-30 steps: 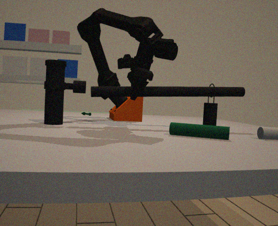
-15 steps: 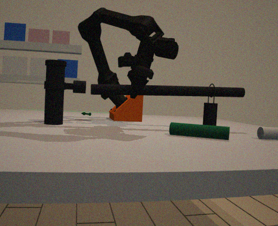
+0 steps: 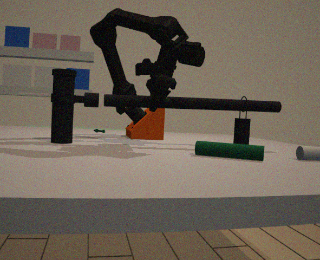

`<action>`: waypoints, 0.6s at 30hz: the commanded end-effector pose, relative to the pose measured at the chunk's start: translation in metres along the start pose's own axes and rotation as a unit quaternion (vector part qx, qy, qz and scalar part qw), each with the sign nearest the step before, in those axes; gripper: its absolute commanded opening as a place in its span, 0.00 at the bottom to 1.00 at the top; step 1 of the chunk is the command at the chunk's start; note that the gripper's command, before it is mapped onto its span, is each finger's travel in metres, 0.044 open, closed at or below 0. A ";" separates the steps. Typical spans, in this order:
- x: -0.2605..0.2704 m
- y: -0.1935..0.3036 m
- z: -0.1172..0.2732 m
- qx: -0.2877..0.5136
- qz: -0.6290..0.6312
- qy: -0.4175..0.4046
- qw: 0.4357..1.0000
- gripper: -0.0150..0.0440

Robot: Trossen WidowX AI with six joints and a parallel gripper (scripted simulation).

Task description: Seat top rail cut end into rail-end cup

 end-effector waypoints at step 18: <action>-0.002 -0.020 -0.005 0.000 0.000 0.000 1.000 0.25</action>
Point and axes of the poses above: the point midway between the two fingers, 35 mm back from their tips, its own z axis back along the fingers, its own x axis across the jaws, y = z × x, the point moved 6 cm from there along z, back along the fingers, and after that the axes turned 8 degrees about z, right-handed, at the moved point
